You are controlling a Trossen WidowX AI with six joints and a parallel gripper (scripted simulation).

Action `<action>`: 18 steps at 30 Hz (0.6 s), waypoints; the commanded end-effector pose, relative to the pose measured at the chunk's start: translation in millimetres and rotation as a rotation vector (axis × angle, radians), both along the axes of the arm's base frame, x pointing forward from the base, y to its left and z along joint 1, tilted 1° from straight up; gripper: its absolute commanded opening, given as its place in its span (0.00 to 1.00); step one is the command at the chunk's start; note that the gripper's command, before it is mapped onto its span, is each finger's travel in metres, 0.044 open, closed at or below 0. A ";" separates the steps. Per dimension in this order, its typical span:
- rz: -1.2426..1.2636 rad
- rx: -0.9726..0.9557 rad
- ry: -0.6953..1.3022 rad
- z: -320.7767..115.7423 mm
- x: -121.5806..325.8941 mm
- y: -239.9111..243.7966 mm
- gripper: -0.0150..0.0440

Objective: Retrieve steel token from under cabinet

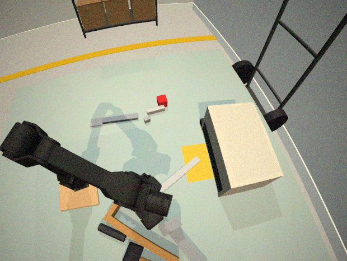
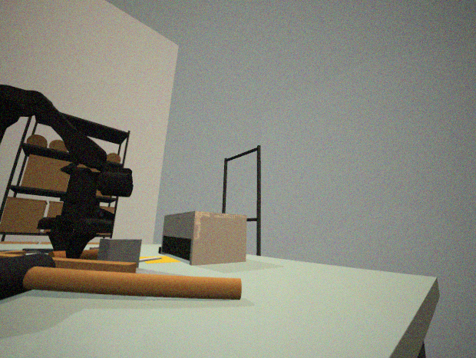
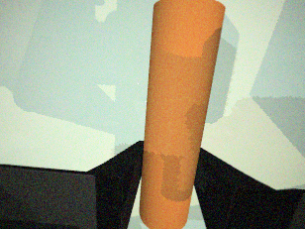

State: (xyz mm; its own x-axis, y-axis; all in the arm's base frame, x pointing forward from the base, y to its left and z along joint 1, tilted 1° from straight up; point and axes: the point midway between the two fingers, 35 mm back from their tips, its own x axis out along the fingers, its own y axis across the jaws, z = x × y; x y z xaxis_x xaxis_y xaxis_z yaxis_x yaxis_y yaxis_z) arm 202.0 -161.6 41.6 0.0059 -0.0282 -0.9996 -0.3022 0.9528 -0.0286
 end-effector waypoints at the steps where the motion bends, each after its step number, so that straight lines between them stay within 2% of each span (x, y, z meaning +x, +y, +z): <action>1: 0.031 -0.002 -0.002 1.7 1.1 -0.4 0.25; 18: 0.050 -0.001 -0.003 1.7 9.2 12.6 0.25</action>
State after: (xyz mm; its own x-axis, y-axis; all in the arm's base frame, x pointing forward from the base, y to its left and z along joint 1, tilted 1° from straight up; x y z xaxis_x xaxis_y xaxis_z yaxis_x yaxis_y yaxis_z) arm 208.8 -151.9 42.5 0.0053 -0.0295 -0.9996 -0.3507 0.9360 -0.0294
